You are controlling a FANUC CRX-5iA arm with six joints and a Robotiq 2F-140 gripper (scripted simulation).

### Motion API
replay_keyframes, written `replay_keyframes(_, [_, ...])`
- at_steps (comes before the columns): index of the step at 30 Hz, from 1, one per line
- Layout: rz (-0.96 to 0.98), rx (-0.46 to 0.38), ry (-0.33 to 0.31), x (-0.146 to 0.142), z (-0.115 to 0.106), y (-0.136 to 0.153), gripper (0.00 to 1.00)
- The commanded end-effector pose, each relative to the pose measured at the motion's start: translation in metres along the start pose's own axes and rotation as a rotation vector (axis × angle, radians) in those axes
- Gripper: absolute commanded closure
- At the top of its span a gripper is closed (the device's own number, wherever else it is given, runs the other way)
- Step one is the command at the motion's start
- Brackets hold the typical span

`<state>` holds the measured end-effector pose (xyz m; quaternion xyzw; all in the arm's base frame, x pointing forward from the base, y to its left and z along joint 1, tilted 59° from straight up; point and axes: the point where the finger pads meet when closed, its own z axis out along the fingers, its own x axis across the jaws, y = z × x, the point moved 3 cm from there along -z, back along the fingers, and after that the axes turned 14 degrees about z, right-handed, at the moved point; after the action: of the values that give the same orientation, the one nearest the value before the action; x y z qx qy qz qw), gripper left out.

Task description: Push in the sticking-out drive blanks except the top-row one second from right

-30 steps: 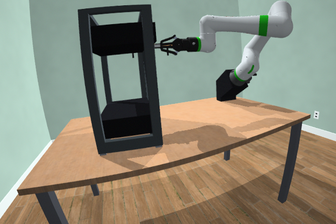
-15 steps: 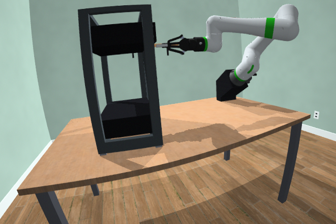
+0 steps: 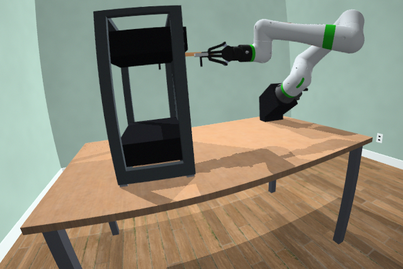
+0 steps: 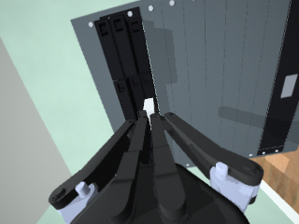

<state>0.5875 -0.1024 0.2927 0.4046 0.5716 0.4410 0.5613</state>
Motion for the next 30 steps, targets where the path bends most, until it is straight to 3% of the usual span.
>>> replay_keyframes(1, [-0.001,-0.001,-0.001,-0.003,-0.001,-0.003,1.0])
replay_keyframes(7, [-0.001,-0.001,-0.001,-0.009,-0.001,-0.014,1.0])
replay_keyframes(18, [-0.001,-0.001,-0.001,-0.039,-0.004,-0.067,1.0])
replay_keyframes(30, [-0.001,-0.001,-0.001,-0.055,-0.005,-0.096,1.0])
